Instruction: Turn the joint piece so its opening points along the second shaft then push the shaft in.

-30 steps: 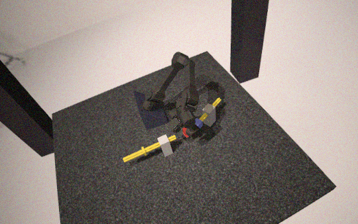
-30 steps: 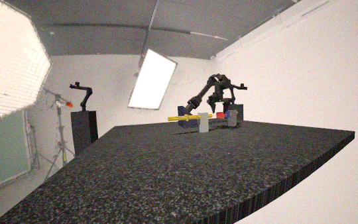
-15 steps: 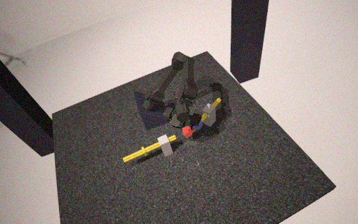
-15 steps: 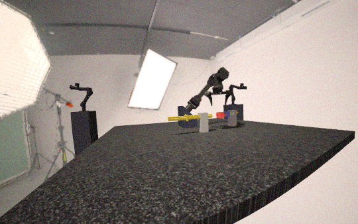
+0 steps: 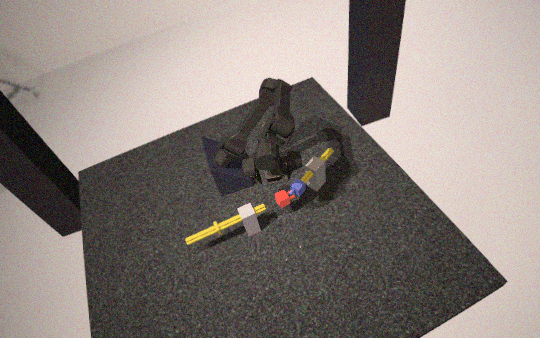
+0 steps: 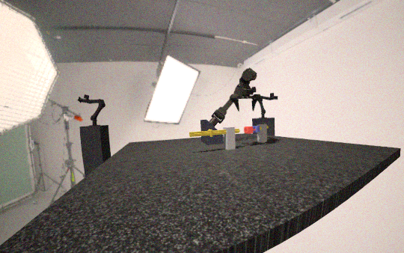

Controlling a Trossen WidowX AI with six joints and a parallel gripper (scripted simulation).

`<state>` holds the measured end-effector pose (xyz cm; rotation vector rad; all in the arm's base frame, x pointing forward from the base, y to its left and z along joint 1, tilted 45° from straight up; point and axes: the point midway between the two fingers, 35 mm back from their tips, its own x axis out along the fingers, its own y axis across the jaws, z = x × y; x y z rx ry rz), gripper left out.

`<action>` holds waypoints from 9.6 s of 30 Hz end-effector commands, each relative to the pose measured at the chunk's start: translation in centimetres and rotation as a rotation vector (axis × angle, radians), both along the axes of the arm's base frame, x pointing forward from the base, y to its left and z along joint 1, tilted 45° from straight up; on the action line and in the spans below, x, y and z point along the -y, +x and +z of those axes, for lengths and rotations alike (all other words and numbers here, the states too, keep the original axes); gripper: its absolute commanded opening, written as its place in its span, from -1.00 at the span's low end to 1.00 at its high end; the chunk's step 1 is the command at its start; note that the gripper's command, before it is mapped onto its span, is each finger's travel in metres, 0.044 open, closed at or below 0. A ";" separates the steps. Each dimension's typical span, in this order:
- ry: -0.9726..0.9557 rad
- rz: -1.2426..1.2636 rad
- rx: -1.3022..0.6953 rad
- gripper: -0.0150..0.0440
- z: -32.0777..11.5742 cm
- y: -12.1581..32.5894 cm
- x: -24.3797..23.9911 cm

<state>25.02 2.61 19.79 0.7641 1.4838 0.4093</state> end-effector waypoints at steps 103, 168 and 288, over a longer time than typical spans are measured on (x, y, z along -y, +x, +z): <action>0.035 0.170 0.080 1.00 -23.9 3.7 17.9; 0.011 -0.828 -0.947 1.00 -30.7 4.0 14.6; 0.009 -0.824 -0.944 -0.26 -32.7 3.9 12.7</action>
